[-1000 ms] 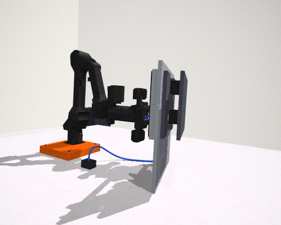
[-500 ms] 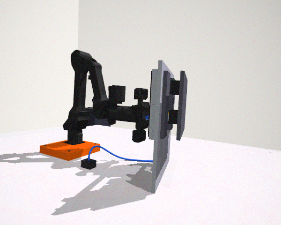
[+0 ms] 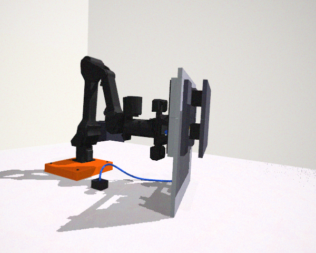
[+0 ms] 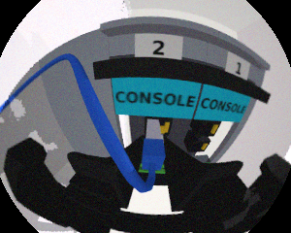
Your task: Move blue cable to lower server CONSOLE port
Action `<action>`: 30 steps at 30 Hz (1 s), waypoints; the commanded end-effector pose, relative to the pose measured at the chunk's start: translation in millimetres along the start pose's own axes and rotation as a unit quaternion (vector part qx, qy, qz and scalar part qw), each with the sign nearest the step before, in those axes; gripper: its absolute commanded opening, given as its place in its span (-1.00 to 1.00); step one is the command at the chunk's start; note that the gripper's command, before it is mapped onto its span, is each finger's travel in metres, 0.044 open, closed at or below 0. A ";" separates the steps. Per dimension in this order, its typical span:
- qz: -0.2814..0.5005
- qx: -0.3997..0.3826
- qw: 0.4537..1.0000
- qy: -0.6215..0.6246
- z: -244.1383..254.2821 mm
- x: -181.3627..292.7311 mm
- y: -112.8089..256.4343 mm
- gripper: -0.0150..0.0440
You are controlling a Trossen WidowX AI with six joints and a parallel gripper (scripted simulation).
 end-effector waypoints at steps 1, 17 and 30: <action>0.003 0.005 1.000 -0.002 -1.8 0.1 -1.8 -0.49; 0.003 0.005 1.000 -0.002 -1.9 -0.8 -5.9 -0.49; 0.003 0.006 1.000 -0.002 -2.0 -1.6 -9.2 -0.49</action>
Point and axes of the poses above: the point midway between the two fingers, 35 mm back from their tips, its own y axis back along the fingers, its own z axis across the jaws, x = y × z, the point moved 10 cm from there along y, back along the fingers, and after that the axes turned 10 degrees about y, right-handed, at the moved point
